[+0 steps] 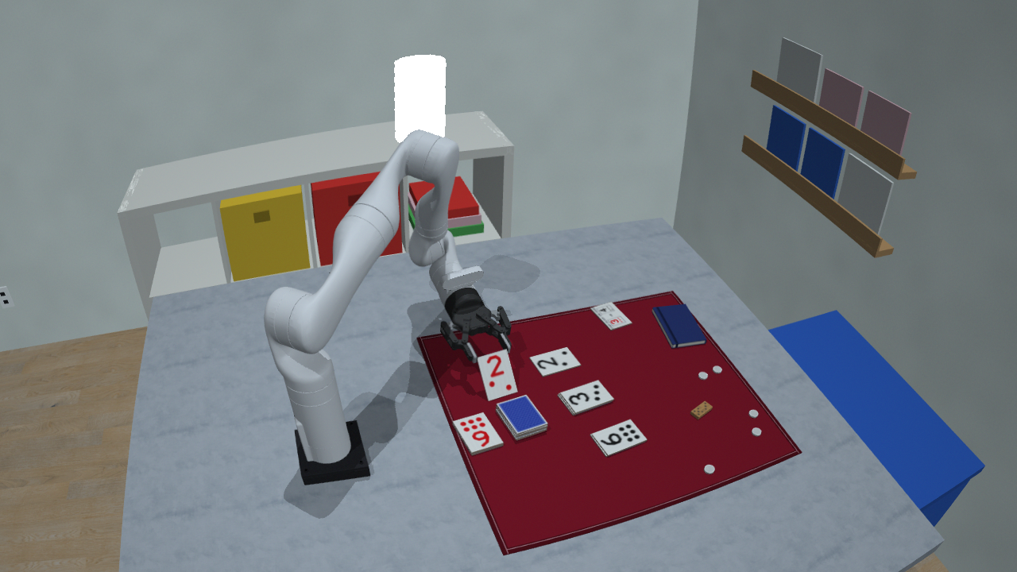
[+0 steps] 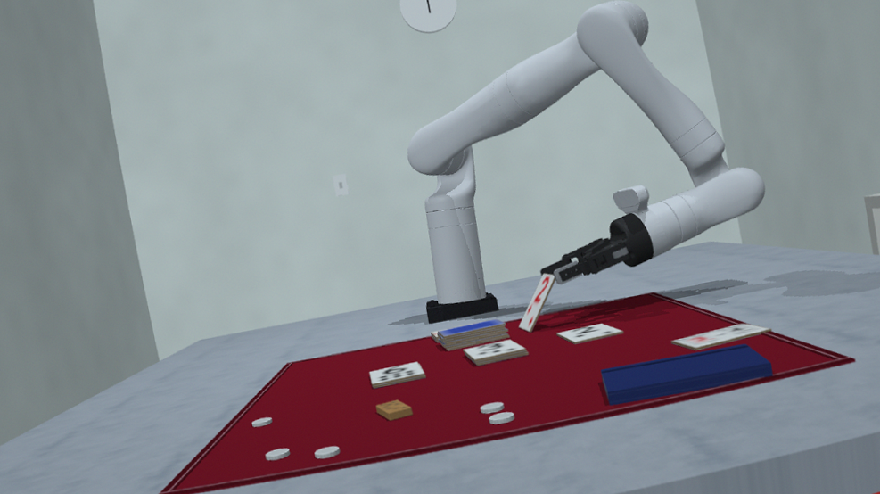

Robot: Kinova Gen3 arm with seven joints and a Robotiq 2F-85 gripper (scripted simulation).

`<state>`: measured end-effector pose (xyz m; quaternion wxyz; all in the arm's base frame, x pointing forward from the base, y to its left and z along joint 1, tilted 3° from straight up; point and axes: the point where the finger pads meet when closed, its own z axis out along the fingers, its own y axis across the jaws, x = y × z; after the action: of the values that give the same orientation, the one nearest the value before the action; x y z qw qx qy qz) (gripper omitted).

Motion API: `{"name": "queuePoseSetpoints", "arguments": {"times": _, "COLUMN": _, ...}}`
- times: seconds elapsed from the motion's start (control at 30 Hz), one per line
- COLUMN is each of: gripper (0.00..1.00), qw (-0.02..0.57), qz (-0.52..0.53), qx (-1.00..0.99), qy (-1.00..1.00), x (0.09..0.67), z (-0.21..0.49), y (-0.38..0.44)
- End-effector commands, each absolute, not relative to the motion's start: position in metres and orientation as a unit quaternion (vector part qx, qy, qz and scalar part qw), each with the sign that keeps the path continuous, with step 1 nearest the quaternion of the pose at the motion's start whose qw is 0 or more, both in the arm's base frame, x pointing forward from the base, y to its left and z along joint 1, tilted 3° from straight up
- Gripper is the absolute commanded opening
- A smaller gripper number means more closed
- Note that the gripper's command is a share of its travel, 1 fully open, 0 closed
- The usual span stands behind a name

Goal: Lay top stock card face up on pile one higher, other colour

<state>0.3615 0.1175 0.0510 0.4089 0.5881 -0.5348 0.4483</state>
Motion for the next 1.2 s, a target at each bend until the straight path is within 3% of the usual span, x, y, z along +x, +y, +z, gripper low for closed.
{"name": "queuePoseSetpoints", "arguments": {"times": 0.0, "gripper": 0.71, "qw": 0.409, "qz": 0.448, "qx": 0.588, "qy": -0.535, "x": 0.3615, "z": 0.0504, "y": 0.1187}}
{"name": "queuePoseSetpoints", "arguments": {"times": 1.17, "gripper": 0.71, "qw": 0.405, "qz": 0.445, "qx": 0.591, "qy": -0.537, "x": 0.3613, "z": 0.0492, "y": 0.1207}}
